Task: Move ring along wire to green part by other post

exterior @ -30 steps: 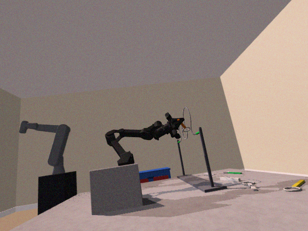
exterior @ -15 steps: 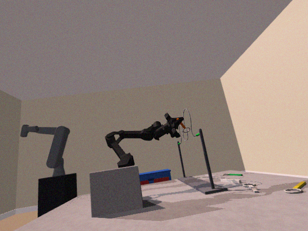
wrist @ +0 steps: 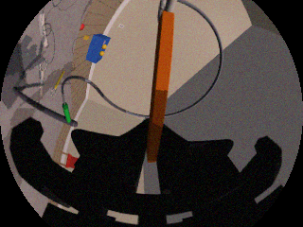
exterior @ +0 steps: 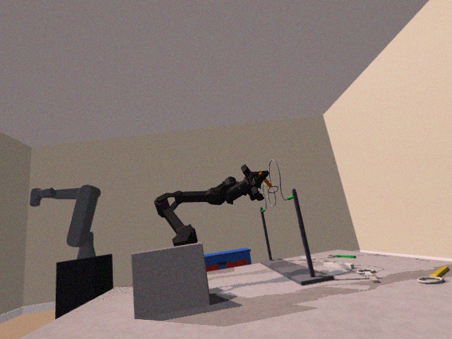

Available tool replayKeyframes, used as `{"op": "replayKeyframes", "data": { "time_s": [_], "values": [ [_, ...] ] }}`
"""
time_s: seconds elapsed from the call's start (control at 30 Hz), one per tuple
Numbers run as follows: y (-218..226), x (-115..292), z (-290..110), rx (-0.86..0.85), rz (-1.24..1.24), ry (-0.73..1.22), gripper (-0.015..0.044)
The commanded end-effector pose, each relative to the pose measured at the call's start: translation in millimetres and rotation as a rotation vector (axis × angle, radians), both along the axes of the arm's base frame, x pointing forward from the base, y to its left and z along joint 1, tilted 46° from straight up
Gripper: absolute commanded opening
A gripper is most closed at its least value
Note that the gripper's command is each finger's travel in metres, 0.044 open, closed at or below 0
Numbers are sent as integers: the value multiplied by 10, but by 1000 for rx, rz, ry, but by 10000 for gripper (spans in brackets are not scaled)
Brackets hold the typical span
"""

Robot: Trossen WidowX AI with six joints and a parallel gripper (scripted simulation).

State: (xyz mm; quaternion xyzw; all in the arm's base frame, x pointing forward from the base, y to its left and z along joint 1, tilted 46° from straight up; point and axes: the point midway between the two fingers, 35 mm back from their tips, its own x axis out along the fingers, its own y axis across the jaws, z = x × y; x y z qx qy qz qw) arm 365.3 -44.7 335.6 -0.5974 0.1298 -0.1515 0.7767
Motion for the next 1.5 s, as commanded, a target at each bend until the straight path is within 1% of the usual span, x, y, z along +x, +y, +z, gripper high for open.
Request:
{"op": "replayKeyframes", "data": {
  "time_s": [0.0, 0.13, 0.43, 1.47],
  "values": [
    [4, 1, 42, 21, 3, -8, -150],
    [4, 1, 42, 26, 3, -7, -150],
    [7, 1, 38, 99, 1, 1, -150],
    [56, -3, -34, 436, -2, 42, -150]
  ]
}}
